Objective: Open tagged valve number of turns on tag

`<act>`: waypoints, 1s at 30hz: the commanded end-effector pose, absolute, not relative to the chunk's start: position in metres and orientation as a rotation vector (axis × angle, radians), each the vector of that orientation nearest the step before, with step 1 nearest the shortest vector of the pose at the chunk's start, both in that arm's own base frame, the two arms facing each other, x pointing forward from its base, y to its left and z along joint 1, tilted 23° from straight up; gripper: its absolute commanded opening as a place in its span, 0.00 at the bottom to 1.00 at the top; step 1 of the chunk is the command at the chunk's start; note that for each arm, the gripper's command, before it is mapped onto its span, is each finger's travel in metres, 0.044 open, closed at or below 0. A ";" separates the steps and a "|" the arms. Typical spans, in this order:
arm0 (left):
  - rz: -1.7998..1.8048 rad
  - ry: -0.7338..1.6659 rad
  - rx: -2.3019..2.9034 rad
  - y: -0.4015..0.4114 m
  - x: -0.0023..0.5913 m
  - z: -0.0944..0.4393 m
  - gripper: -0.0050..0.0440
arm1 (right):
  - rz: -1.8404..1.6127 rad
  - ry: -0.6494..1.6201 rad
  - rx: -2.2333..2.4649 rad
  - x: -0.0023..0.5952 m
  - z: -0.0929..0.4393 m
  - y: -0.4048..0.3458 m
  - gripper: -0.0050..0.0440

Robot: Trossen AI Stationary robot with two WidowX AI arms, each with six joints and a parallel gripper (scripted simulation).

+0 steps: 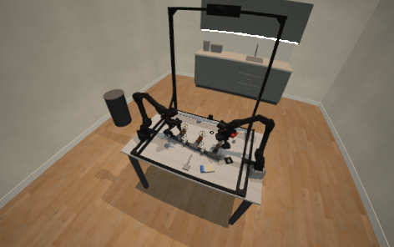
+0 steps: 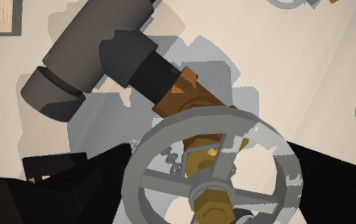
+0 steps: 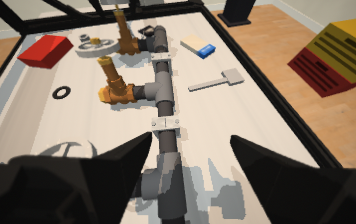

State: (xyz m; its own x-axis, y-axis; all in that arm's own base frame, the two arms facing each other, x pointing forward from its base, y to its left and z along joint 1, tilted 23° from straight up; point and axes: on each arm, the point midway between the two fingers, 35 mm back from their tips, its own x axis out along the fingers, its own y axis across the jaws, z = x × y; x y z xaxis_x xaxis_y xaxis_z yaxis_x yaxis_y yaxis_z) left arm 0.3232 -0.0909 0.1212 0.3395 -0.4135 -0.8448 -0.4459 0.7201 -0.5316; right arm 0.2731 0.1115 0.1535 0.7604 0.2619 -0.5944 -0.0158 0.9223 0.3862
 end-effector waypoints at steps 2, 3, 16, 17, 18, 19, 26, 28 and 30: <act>0.011 1.265 -0.806 -0.091 0.323 0.121 0.92 | 0.155 0.694 0.374 0.273 0.154 0.111 0.92; -0.019 1.260 -0.765 -0.091 0.323 0.121 0.92 | 0.155 0.694 0.374 0.273 0.154 0.111 0.92; -0.524 1.107 -0.023 -0.091 0.323 0.121 0.92 | 0.155 0.694 0.374 0.273 0.154 0.111 0.92; -0.559 1.089 0.033 -0.091 0.323 0.121 0.92 | 0.155 0.694 0.374 0.273 0.154 0.111 0.92; -0.595 1.071 0.091 -0.091 0.323 0.121 0.92 | 0.155 0.694 0.374 0.273 0.154 0.111 0.92; -0.630 1.051 0.148 -0.091 0.323 0.121 0.92 | 0.155 0.694 0.374 0.273 0.154 0.111 0.92; -0.865 0.892 0.548 -0.091 0.323 0.121 0.92 | 0.155 0.694 0.374 0.273 0.154 0.111 0.92; -0.908 0.856 0.626 -0.091 0.323 0.121 0.92 | 0.155 0.694 0.374 0.273 0.154 0.111 0.92; -0.911 0.853 0.631 -0.091 0.323 0.121 0.92 | 0.155 0.694 0.374 0.273 0.154 0.111 0.92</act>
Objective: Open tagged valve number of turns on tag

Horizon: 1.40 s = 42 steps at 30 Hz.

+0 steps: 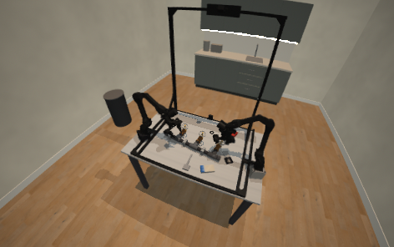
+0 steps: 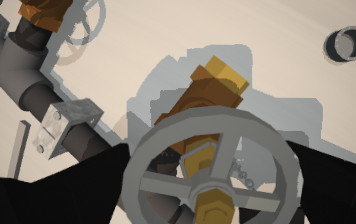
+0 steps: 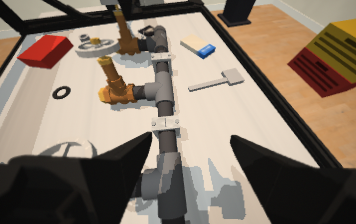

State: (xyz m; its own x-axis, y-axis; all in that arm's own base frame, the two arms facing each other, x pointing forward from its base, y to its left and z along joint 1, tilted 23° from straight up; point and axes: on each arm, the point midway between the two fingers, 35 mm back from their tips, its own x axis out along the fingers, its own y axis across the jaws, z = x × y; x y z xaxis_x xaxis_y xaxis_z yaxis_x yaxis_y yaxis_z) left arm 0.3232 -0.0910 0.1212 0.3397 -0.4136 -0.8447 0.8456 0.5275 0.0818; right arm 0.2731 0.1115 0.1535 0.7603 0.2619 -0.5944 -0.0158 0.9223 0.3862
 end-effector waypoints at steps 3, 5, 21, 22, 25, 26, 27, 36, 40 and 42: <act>-0.911 0.853 0.631 -0.091 0.323 0.121 0.92 | 0.155 0.694 0.374 0.273 0.154 0.111 0.92; -0.900 0.863 0.611 -0.091 0.323 0.121 0.82 | 0.155 0.694 0.374 0.273 0.154 0.111 0.92; -0.835 0.916 0.494 -0.091 0.323 0.121 0.23 | 0.155 0.694 0.374 0.273 0.153 0.111 0.92; -0.787 0.951 0.411 -0.091 0.323 0.121 0.18 | 0.155 0.694 0.374 0.273 0.153 0.111 0.92; -0.674 1.026 0.219 -0.091 0.323 0.121 0.10 | 0.155 0.694 0.374 0.273 0.153 0.111 0.92; -0.639 1.046 0.162 -0.091 0.323 0.121 0.10 | 0.155 0.694 0.374 0.273 0.153 0.111 0.92; -0.604 1.066 0.105 -0.091 0.323 0.121 0.10 | 0.155 0.694 0.374 0.273 0.153 0.111 0.92; -0.330 1.185 -0.320 -0.091 0.323 0.121 0.10 | 0.155 0.694 0.374 0.273 0.153 0.111 0.92; -0.155 1.235 -0.575 -0.091 0.323 0.121 0.10 | 0.155 0.694 0.374 0.273 0.153 0.111 0.92; -0.075 1.251 -0.688 -0.091 0.323 0.121 0.10 | 0.155 0.694 0.374 0.273 0.153 0.111 0.92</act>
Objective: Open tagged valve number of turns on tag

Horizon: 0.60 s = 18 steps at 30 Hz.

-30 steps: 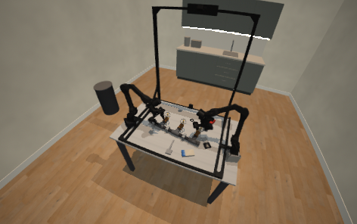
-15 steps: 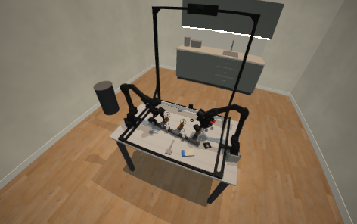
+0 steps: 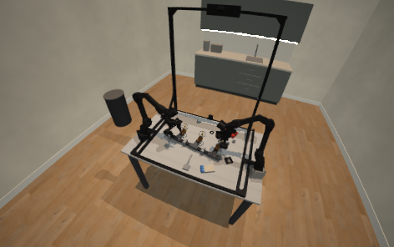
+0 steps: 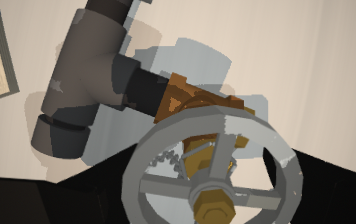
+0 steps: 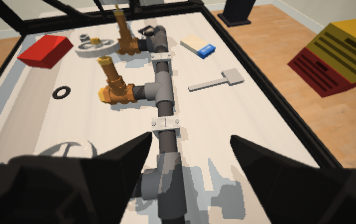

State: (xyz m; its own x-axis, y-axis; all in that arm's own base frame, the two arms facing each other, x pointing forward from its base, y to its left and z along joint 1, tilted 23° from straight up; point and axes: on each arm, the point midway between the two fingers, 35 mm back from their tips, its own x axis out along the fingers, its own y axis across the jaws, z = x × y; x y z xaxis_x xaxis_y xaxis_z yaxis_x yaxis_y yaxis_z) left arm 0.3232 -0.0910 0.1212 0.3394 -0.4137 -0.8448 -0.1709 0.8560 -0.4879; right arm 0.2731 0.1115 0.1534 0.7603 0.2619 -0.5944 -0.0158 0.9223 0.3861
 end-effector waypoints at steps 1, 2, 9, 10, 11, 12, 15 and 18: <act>-0.034 1.258 -0.745 -0.091 0.323 0.121 0.10 | 0.155 0.694 0.374 0.273 0.153 0.111 0.92; 0.007 1.264 -0.802 -0.091 0.323 0.121 0.10 | 0.155 0.694 0.374 0.273 0.153 0.111 0.92; 0.034 1.267 -0.838 -0.091 0.323 0.121 0.15 | 0.155 0.694 0.374 0.273 0.153 0.111 0.92; 0.034 1.267 -0.838 -0.091 0.323 0.121 0.15 | 0.155 0.694 0.374 0.273 0.153 0.111 0.92; 0.034 1.267 -0.838 -0.091 0.323 0.121 0.20 | 0.155 0.694 0.374 0.273 0.153 0.111 0.92; 0.034 1.267 -0.838 -0.091 0.323 0.121 0.25 | 0.155 0.694 0.374 0.273 0.153 0.111 0.92; 0.034 1.267 -0.838 -0.091 0.323 0.121 0.40 | 0.155 0.694 0.374 0.273 0.153 0.111 0.92; 0.034 1.267 -0.838 -0.091 0.323 0.121 0.54 | 0.155 0.694 0.374 0.273 0.153 0.111 0.92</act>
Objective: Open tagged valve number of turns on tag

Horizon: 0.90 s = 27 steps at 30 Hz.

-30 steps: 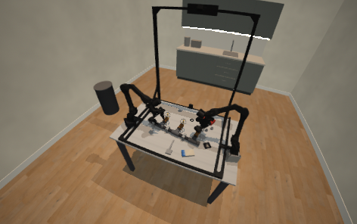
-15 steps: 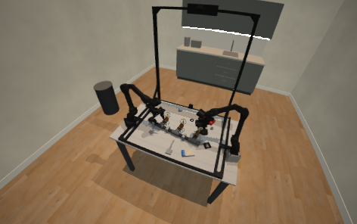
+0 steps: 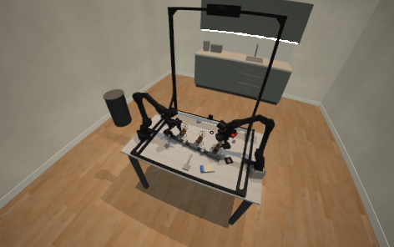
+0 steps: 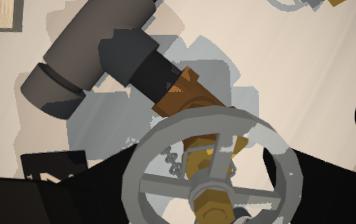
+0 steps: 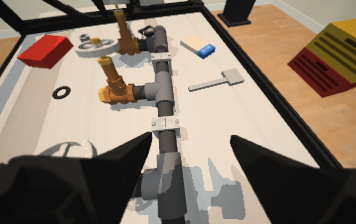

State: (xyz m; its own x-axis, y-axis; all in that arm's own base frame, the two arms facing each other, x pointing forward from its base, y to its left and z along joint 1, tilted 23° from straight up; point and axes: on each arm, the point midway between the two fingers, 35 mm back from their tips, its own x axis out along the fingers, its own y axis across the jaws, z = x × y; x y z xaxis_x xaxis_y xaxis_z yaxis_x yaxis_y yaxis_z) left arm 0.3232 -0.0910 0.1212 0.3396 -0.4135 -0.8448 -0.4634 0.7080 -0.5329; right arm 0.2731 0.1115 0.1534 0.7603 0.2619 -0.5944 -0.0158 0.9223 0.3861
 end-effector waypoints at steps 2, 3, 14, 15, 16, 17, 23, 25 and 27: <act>0.034 1.267 -0.838 -0.091 0.323 0.121 0.64 | 0.155 0.694 0.374 0.273 0.153 0.111 0.92; 0.034 1.267 -0.838 -0.091 0.323 0.121 0.69 | 0.155 0.694 0.374 0.273 0.153 0.111 0.92; 0.024 1.266 -0.824 -0.091 0.323 0.121 0.92 | 0.155 0.694 0.374 0.273 0.153 0.111 0.92; -0.007 1.262 -0.782 -0.091 0.323 0.121 0.92 | 0.155 0.694 0.374 0.273 0.153 0.111 0.92; -0.057 1.254 -0.712 -0.091 0.323 0.121 0.92 | 0.155 0.694 0.374 0.273 0.153 0.111 0.92; -0.118 1.243 -0.627 -0.091 0.323 0.121 0.92 | 0.155 0.694 0.374 0.273 0.153 0.111 0.92; -0.364 1.173 -0.269 -0.091 0.323 0.121 0.92 | 0.155 0.694 0.374 0.273 0.153 0.111 0.92; -0.402 1.159 -0.212 -0.091 0.323 0.121 0.92 | 0.155 0.694 0.374 0.273 0.153 0.111 0.92; -0.458 1.136 -0.126 -0.091 0.323 0.121 0.92 | 0.155 0.694 0.374 0.273 0.153 0.111 0.92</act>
State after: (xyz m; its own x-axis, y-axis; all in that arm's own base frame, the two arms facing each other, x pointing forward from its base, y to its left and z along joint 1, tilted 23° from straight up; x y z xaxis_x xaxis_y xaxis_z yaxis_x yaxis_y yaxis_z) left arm 0.3232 -0.0910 0.1212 0.3398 -0.4135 -0.8447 0.1757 0.9102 -0.3749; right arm 0.2731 0.1115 0.1534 0.7603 0.2619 -0.5945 -0.0158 0.9223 0.3861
